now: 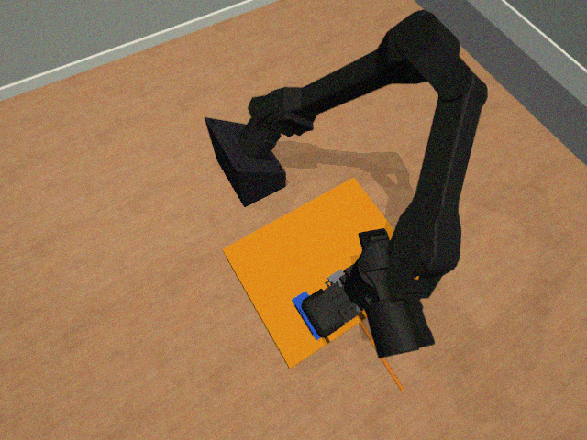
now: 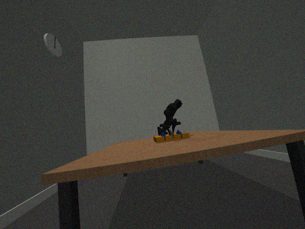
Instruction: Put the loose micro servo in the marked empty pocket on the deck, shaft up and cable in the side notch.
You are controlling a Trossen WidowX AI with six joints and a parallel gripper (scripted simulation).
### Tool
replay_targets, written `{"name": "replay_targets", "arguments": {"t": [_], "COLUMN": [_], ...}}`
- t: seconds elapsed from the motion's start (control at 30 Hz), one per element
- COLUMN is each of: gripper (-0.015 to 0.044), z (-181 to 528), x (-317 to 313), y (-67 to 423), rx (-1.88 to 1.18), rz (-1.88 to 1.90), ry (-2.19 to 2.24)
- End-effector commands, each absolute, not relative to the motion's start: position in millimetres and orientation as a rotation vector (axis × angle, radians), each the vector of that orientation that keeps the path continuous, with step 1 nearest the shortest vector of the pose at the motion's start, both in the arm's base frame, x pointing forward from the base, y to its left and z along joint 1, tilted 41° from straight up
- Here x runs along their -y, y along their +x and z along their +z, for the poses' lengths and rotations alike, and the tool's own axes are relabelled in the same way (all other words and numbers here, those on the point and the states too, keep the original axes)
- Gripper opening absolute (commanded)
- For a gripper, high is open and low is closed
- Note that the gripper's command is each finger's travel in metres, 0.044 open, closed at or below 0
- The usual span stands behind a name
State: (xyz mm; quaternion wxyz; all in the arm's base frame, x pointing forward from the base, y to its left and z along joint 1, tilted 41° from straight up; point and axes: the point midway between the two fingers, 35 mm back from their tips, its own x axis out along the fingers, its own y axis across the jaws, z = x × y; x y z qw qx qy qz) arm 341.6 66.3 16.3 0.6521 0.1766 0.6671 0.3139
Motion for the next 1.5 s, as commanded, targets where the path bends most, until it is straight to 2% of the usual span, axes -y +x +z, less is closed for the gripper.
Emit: {"name": "replay_targets", "arguments": {"t": [0.0,0.07,0.3,0.63,0.77,0.97,1.23,1.47], "gripper": [0.0,0.0,0.0184,0.0187,0.0292,0.044,0.044,0.044], "z": [13,12,13,40,48,79,86,120], "x": [-68,-69,-68,-46,-30,13,20,48], "y": [341,341,341,341,322,252,243,247], "rx": [-1.515,-1.515,-1.515,-1.516,-1.515,-1.525,-1.524,-1.513], "rz": [0.71,0.71,0.71,0.709,0.7,0.702,0.703,0.695], "ry": [0.406,0.406,0.406,0.405,0.41,0.405,0.406,0.41]}}
